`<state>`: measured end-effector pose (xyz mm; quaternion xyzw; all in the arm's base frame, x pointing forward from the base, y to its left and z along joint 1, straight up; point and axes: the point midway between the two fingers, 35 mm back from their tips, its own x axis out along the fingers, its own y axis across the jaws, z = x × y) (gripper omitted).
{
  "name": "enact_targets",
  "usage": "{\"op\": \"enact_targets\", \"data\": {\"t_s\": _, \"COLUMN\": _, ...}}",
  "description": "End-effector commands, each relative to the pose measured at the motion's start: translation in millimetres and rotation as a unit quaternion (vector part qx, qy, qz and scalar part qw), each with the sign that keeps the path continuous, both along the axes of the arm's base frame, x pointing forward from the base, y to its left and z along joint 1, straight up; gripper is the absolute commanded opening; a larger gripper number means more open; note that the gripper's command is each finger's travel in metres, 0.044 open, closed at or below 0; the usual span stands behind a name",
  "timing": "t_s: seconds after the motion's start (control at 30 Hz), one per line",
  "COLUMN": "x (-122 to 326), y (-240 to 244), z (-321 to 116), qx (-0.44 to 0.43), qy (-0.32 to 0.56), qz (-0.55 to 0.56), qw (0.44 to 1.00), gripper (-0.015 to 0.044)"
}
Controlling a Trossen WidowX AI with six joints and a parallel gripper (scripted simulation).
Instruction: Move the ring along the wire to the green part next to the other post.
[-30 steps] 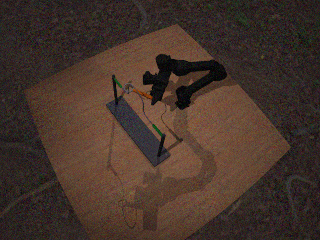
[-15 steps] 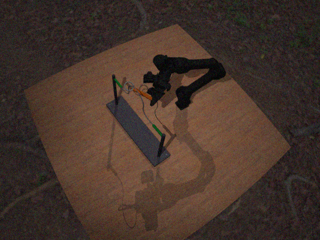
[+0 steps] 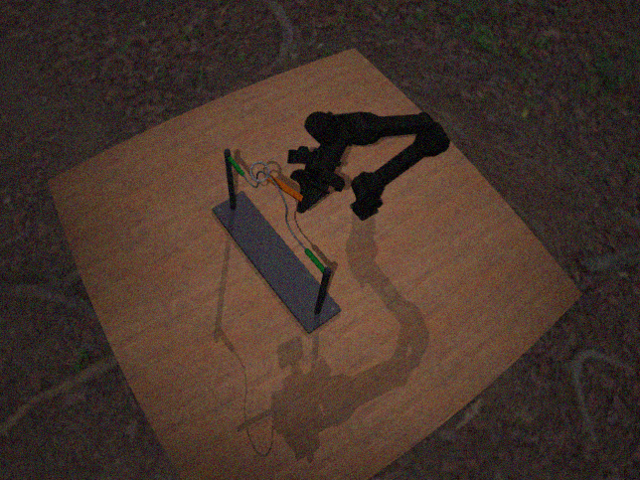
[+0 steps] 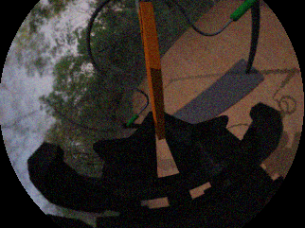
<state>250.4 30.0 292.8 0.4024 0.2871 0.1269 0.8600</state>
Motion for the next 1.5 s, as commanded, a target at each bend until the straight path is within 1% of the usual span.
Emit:
{"op": "enact_targets", "data": {"t_s": 0.0, "x": 0.3, "y": -2.3, "z": -2.9, "qx": -0.04, "qy": -0.002, "qz": -0.001, "qw": 0.999, "gripper": -0.015}}
{"op": "enact_targets", "data": {"t_s": 0.73, "x": 1.6, "y": -16.9, "z": -14.7, "qx": -0.232, "qy": -0.013, "qz": -0.011, "qw": 0.972, "gripper": -0.015}}
{"op": "enact_targets", "data": {"t_s": 1.47, "x": 3.1, "y": -35.1, "z": -20.3, "qx": -0.414, "qy": -0.03, "qz": -0.02, "qw": 0.91, "gripper": -0.015}}
